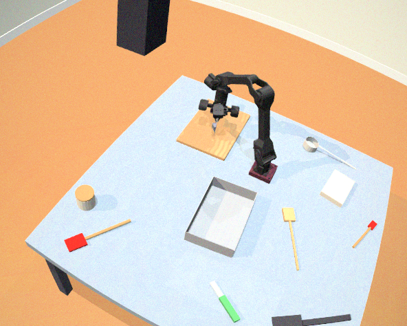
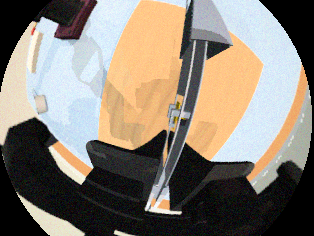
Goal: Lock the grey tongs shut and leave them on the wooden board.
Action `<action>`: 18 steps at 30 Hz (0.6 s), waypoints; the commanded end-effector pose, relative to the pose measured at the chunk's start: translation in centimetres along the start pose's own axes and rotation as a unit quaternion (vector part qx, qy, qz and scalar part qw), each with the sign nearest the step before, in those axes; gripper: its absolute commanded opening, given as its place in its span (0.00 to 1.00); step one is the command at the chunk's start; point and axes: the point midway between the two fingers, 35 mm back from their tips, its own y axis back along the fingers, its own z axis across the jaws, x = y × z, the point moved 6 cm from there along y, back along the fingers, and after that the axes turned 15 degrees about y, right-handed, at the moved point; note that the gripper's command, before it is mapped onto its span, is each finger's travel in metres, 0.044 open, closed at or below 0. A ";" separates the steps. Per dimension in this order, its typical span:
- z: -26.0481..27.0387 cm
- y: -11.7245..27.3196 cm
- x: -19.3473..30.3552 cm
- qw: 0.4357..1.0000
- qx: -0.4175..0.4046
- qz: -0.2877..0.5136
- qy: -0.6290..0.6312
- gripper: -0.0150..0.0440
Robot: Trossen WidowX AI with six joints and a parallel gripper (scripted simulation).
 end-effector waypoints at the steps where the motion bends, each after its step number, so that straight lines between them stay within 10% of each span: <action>1: 0.0 0.0 0.0 1.000 0.000 0.000 0.000 0.31; 18: 0.0 0.0 0.0 1.000 0.000 0.000 0.000 1.00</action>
